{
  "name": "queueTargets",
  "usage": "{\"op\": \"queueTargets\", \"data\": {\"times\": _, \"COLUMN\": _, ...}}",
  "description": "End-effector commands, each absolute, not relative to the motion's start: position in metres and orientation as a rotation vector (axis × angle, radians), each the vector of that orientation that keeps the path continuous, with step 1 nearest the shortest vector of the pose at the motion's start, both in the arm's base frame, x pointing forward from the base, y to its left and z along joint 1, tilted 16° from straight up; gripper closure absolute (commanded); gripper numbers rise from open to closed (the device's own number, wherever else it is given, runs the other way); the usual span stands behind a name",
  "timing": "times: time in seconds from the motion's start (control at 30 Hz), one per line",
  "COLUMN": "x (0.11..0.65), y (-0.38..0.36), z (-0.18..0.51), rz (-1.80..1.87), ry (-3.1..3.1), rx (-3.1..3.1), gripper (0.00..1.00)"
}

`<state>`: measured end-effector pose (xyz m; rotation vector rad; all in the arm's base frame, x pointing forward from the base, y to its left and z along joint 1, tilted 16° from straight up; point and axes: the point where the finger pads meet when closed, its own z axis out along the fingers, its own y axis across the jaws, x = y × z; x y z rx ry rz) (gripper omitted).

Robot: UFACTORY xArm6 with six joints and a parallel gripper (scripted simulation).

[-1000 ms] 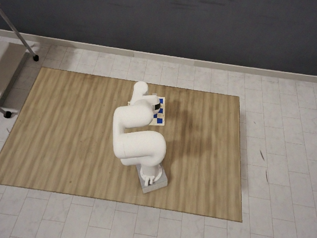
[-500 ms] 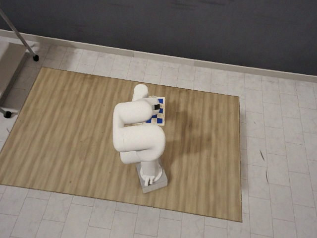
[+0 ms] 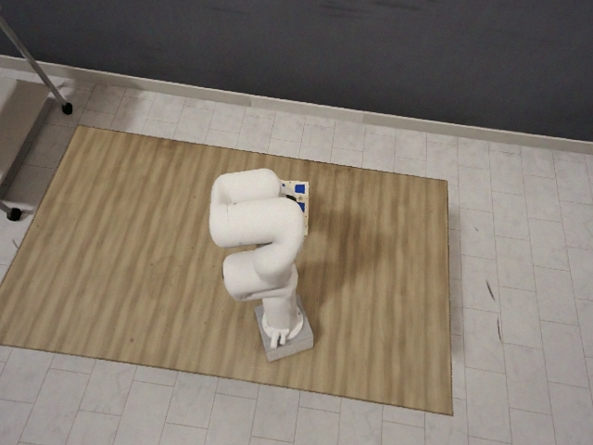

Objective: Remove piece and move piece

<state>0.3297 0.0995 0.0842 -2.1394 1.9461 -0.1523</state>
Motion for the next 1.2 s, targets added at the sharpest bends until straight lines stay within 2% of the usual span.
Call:
{"op": "queueTargets", "data": {"times": 0.0, "x": 0.3365, "y": 0.1025, "z": 0.0725, "rz": -0.155, "ry": 1.942, "rx": -2.135, "gripper": 1.00}}
{"op": "queueTargets", "data": {"times": 1.17, "x": 0.3372, "y": 0.1028, "z": 0.0694, "rz": -0.155, "ry": 1.942, "rx": -2.135, "gripper": 1.00}}
